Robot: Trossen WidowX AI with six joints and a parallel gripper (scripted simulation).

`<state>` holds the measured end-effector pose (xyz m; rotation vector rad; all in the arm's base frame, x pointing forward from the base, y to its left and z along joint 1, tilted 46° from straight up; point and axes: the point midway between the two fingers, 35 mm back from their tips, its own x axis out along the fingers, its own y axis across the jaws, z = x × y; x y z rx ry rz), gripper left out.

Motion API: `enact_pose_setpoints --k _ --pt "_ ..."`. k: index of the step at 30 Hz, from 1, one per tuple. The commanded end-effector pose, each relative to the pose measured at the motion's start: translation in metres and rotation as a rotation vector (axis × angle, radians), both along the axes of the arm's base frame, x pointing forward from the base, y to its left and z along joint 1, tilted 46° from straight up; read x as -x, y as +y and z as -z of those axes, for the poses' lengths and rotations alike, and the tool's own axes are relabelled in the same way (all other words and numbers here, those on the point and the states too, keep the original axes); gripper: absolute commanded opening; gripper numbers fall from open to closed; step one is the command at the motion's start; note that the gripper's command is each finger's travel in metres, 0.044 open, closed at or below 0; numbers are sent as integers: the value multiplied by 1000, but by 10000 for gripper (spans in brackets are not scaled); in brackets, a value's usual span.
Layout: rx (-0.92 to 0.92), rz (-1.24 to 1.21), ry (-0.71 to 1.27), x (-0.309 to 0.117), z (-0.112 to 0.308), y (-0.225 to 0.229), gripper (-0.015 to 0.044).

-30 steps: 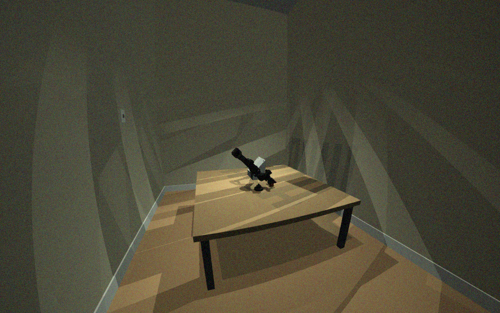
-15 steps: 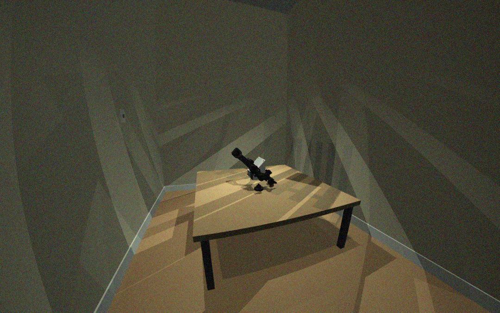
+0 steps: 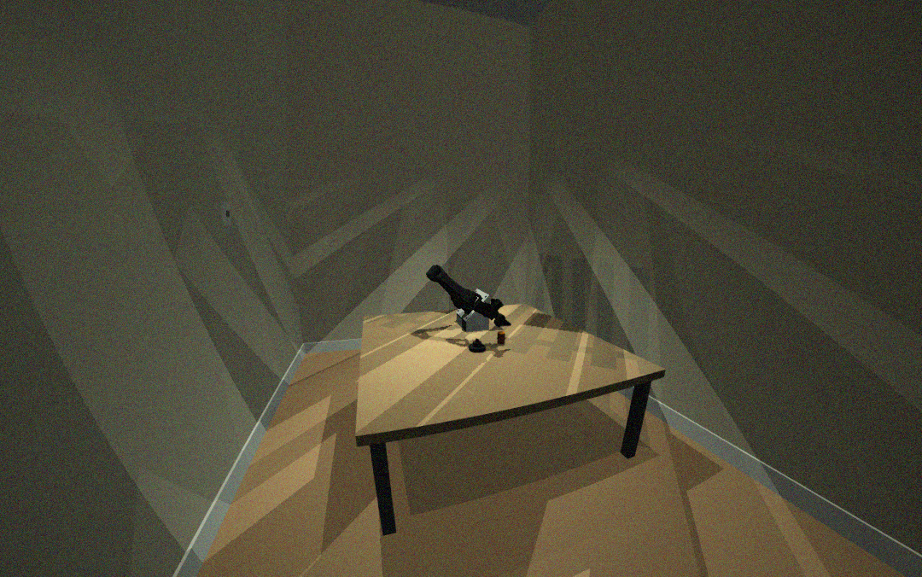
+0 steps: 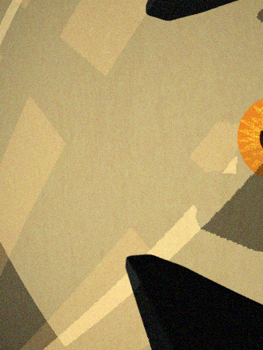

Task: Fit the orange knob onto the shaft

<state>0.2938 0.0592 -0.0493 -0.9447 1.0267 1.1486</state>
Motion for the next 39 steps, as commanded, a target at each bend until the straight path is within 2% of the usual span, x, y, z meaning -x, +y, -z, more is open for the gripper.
enact_pose_setpoints --k 1,5,8,10,31,33,39 --pt "219 51 136 5 7 5 440" --pt "607 94 221 9 3 5 440" --pt "903 88 171 4 -14 11 440" --pt "1022 75 122 -1 -23 16 440" --pt "1036 88 111 -2 -24 17 440" --pt "1028 215 76 -2 -24 17 440" --pt "955 798 -89 -2 -24 17 440"
